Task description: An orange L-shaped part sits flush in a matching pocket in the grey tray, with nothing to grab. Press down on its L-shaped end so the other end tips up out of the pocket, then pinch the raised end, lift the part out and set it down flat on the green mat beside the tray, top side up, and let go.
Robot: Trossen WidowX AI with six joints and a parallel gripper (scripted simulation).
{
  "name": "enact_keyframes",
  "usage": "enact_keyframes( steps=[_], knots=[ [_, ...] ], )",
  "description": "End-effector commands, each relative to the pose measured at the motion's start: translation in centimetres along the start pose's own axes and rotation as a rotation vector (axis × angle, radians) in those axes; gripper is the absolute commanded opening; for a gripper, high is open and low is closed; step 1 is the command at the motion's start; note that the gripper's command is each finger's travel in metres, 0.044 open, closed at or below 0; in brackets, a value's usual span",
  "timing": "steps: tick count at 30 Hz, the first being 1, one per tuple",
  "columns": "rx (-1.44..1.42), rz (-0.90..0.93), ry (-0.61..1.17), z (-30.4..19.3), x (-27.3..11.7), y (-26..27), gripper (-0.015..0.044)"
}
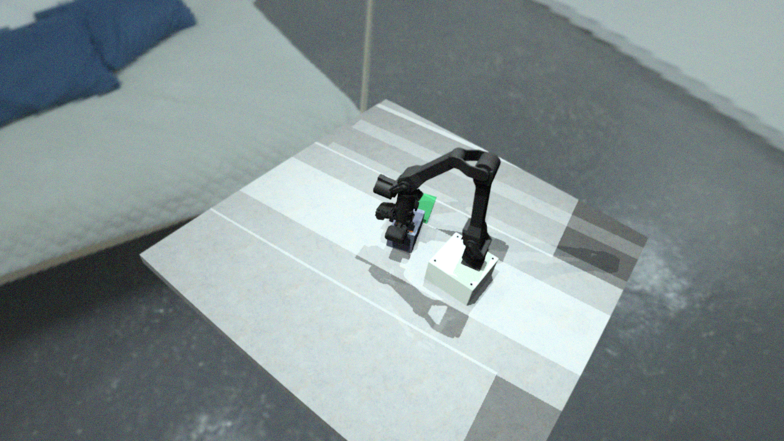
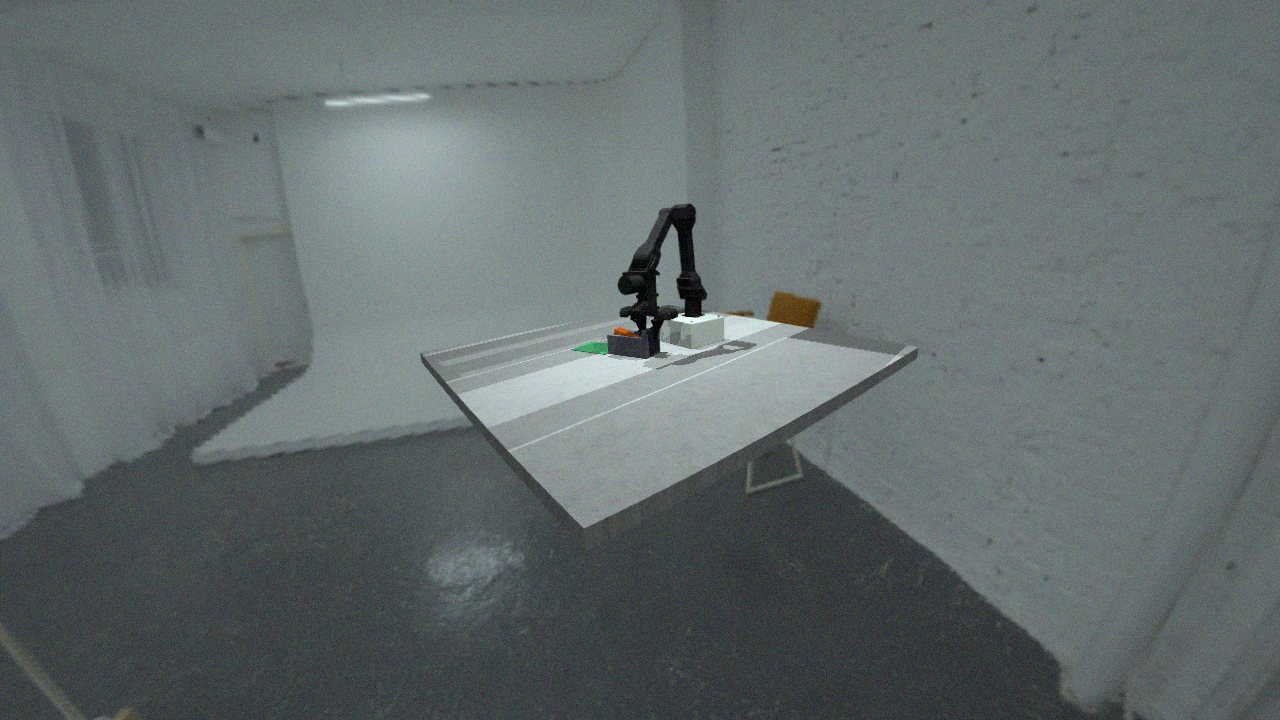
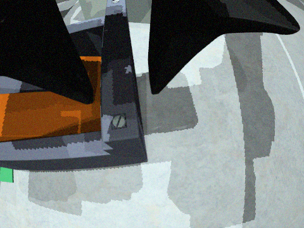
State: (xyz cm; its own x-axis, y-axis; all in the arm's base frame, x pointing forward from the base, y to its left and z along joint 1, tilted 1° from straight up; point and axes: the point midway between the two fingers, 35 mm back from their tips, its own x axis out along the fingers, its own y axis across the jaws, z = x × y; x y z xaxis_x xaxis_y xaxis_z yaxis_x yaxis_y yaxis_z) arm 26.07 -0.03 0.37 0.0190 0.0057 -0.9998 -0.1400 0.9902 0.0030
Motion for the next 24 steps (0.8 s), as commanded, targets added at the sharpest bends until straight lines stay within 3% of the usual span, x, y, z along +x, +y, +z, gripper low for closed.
enact_keyframes(
  steps=[1, 24],
  knots=[
    [-0.006, -0.004, 0.006, -0.2, 0.8, -0.1, 0.018],
    [-0.001, 0.0, 0.003, -0.2, 1.7, 0.0, 0.018]
  ],
)
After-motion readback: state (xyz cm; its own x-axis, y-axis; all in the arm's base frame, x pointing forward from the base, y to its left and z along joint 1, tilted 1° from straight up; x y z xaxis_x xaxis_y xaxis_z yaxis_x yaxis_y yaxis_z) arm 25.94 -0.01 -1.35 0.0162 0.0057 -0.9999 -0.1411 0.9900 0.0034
